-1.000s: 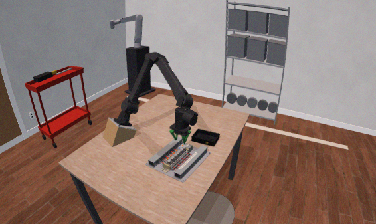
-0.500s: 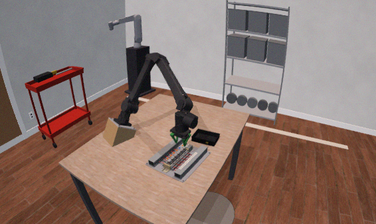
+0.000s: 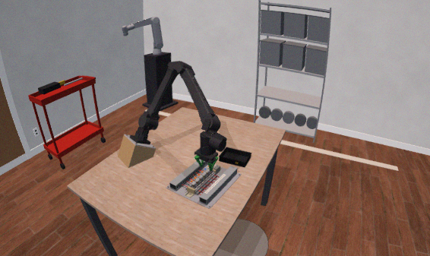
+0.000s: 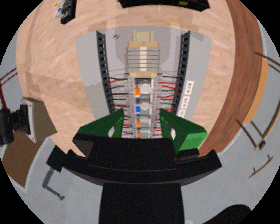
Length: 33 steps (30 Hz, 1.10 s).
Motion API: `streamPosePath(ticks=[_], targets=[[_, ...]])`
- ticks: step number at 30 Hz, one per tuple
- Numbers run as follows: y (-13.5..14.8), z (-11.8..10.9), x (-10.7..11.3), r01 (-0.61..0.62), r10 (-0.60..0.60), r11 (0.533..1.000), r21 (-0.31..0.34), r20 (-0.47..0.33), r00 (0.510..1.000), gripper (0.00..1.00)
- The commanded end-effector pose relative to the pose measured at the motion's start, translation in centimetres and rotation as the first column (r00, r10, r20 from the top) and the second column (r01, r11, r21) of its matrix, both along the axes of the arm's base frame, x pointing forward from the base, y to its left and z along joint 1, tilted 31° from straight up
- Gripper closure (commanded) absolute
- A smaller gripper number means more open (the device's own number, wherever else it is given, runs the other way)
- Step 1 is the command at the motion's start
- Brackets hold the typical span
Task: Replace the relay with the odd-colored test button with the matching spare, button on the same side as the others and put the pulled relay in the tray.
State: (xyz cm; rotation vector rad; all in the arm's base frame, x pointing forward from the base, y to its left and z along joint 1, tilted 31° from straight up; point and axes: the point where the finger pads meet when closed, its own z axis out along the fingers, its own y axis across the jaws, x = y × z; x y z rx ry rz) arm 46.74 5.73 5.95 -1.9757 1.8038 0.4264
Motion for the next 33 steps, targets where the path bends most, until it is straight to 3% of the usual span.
streamPosePath(ticks=[1,33], targets=[[0.51,1.24,1.39,-0.001,0.001,1.000,-0.004,0.043,0.999,0.41],[0.50,1.87,1.71,-0.003,0.003,1.000,-0.005,0.059,0.998,0.41]])
